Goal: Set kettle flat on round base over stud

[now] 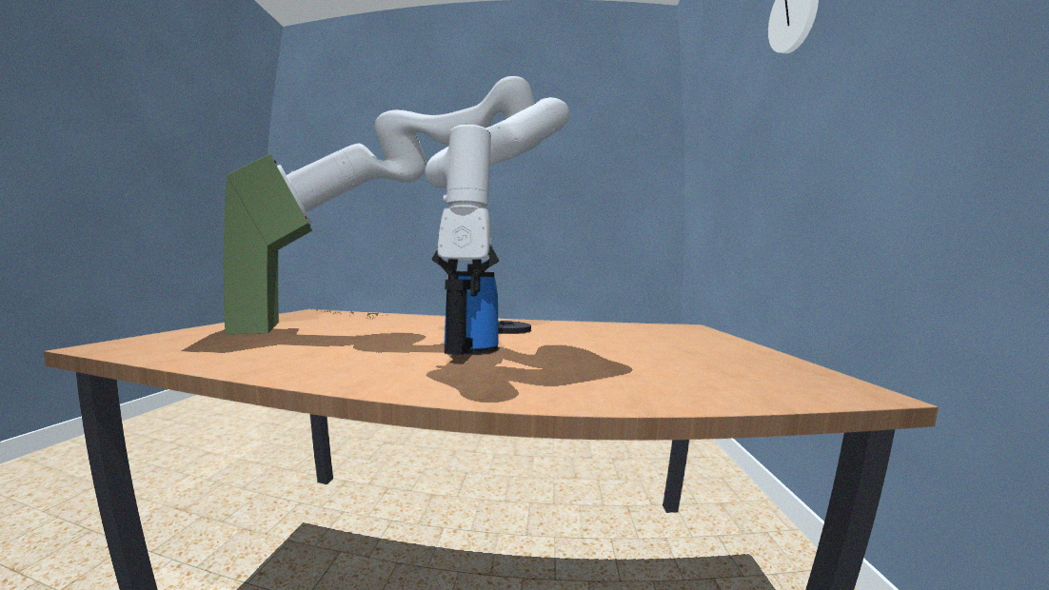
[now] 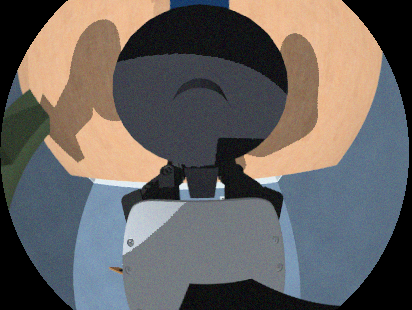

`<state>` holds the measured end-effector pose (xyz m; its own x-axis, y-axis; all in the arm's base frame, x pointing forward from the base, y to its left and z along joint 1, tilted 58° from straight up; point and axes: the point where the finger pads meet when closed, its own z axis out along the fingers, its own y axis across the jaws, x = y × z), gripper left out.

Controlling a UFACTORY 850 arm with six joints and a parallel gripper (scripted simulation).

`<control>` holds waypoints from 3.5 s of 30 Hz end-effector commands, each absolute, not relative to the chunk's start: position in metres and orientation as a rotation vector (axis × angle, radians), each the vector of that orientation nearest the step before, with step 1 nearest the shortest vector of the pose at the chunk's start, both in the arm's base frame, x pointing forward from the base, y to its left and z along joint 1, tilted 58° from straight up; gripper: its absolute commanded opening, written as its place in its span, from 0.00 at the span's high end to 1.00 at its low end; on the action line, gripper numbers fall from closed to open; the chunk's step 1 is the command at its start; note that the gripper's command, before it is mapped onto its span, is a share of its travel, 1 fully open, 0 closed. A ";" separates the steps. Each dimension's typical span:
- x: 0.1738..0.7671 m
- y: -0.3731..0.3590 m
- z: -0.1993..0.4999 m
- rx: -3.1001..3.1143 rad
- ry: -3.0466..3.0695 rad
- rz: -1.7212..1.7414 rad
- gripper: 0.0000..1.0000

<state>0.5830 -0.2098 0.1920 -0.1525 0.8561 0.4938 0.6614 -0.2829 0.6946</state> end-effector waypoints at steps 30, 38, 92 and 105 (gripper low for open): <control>0.552 -0.228 0.214 1.898 1.741 1.410 1.00; 0.551 -0.229 0.215 1.898 1.741 1.410 1.00; 0.551 -0.226 0.217 1.898 1.741 1.410 1.00; 0.550 -0.218 0.223 1.898 1.741 1.410 1.00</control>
